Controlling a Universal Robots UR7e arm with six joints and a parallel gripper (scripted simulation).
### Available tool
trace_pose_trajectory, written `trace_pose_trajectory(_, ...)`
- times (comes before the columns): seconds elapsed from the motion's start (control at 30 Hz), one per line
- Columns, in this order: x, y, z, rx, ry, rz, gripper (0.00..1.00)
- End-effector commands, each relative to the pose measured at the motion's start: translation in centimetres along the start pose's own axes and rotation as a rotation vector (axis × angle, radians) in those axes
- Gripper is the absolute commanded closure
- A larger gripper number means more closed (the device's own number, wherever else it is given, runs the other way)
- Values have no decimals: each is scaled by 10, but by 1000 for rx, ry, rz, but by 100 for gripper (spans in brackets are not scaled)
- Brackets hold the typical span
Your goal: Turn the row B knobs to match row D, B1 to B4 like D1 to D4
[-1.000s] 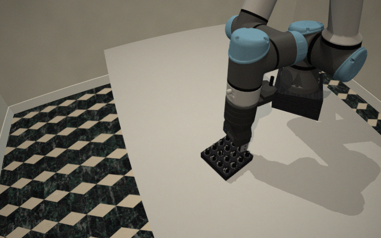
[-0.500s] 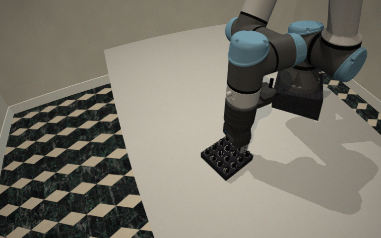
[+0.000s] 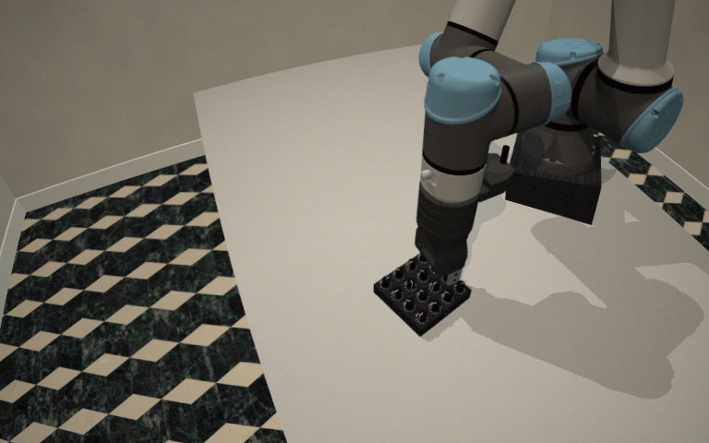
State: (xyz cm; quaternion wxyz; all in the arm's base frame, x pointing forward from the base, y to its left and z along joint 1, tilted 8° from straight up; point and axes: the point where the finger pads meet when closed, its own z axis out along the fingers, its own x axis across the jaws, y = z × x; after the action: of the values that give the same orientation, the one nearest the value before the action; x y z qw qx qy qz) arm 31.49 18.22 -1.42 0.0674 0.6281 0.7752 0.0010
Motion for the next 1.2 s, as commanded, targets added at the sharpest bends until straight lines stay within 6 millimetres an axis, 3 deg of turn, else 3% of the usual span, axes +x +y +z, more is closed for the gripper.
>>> trace_pose_trajectory(0.0, 0, 0, 0, -1, 0, 0, 54)
trace_pose_trajectory(0.53, 0, 0, 0, -1, 0, 0, 54)
trace_pose_trajectory(0.57, 0, 0, 0, -1, 0, 0, 70)
trace_pose_trajectory(1.17, 0, 0, 0, -1, 0, 0, 70)
